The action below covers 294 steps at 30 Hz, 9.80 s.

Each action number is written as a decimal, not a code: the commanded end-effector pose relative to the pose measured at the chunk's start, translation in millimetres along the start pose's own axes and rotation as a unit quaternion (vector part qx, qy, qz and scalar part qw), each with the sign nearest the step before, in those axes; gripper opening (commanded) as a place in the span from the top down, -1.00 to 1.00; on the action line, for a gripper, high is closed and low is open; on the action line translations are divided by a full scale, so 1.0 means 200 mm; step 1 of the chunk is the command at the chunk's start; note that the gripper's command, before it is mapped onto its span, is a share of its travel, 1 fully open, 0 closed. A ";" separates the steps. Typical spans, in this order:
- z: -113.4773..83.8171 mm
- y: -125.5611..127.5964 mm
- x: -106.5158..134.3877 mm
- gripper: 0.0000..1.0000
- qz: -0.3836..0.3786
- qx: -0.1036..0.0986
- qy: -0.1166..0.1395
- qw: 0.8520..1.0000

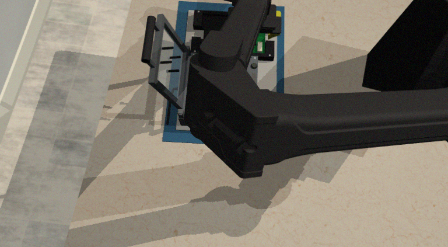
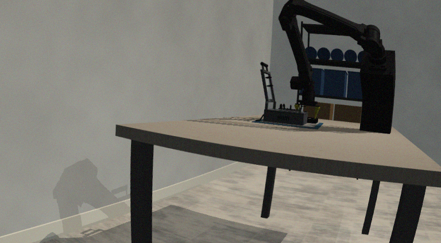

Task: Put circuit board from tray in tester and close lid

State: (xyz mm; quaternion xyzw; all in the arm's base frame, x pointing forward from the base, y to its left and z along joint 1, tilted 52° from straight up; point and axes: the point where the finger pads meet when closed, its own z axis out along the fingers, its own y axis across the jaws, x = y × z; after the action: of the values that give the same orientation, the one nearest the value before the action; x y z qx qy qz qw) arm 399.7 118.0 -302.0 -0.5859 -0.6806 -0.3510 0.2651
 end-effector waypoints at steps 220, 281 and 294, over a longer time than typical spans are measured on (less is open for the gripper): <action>-0.05 0.00 -0.06 -0.83 0.004 -0.015 -0.004 1.000; -0.05 -0.01 -0.06 -0.70 0.004 -0.015 -0.004 1.000; -0.05 -0.01 -0.06 -0.62 0.004 -0.015 -0.004 1.000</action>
State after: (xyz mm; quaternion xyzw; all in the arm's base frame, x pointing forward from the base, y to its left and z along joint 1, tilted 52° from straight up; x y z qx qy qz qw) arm 400.0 116.8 -302.5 -0.5854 -0.6810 -0.3522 0.2636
